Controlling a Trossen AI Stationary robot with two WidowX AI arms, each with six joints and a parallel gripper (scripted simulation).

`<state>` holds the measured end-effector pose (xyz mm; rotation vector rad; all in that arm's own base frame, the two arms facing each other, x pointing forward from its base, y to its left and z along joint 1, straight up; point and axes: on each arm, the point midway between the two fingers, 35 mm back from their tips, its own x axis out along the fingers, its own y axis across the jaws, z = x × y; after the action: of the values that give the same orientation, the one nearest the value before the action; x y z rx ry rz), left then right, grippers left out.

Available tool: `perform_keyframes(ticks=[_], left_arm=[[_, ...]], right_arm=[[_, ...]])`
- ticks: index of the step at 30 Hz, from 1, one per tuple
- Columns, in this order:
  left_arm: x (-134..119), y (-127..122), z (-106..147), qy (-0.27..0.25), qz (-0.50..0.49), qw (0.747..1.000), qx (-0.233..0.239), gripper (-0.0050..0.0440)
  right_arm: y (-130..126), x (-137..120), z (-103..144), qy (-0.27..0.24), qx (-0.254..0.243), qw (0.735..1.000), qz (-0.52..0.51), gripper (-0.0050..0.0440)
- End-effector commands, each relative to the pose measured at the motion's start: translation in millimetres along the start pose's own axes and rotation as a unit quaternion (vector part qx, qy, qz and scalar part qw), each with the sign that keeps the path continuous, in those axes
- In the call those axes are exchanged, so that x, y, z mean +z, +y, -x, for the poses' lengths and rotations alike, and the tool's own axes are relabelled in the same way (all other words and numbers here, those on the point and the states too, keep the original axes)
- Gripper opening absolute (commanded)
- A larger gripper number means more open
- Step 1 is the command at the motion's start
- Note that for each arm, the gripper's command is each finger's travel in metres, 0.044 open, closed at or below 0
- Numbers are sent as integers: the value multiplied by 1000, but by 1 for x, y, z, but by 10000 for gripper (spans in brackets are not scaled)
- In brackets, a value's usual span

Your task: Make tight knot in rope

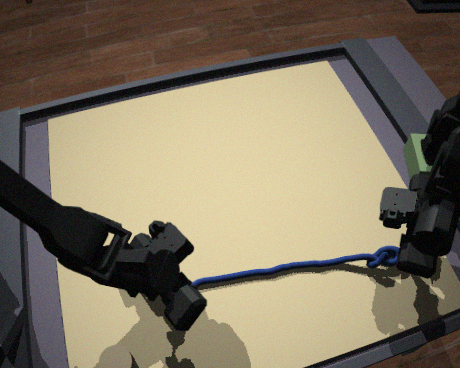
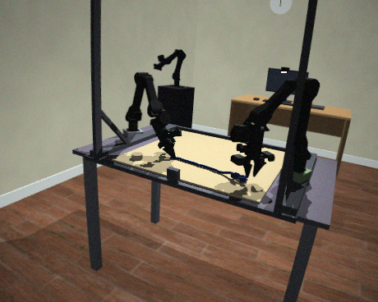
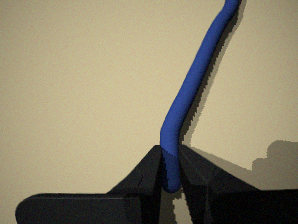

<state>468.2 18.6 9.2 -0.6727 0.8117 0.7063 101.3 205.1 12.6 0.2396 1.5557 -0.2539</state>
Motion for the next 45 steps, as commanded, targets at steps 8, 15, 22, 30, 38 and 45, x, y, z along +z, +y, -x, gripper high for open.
perform_keyframes(ticks=[8,15,22,30,38,45], left_arm=[[7,-7,8,-7,6,1000,-12,45],[7,-7,8,-7,6,1000,-12,45],[7,-7,8,-7,6,1000,-12,45],[7,-7,8,-7,6,1000,-12,45],[7,-7,8,-7,6,1000,-12,45],[7,-7,8,-7,6,1000,-12,93]], right_arm=[[5,0,38,0,13,1000,1,388],[4,0,60,0,13,1000,1,440],[4,0,83,0,14,1000,1,440],[3,0,108,0,14,1000,1,440],[2,0,119,0,14,1000,1,440],[2,0,119,0,14,1000,1,392]])
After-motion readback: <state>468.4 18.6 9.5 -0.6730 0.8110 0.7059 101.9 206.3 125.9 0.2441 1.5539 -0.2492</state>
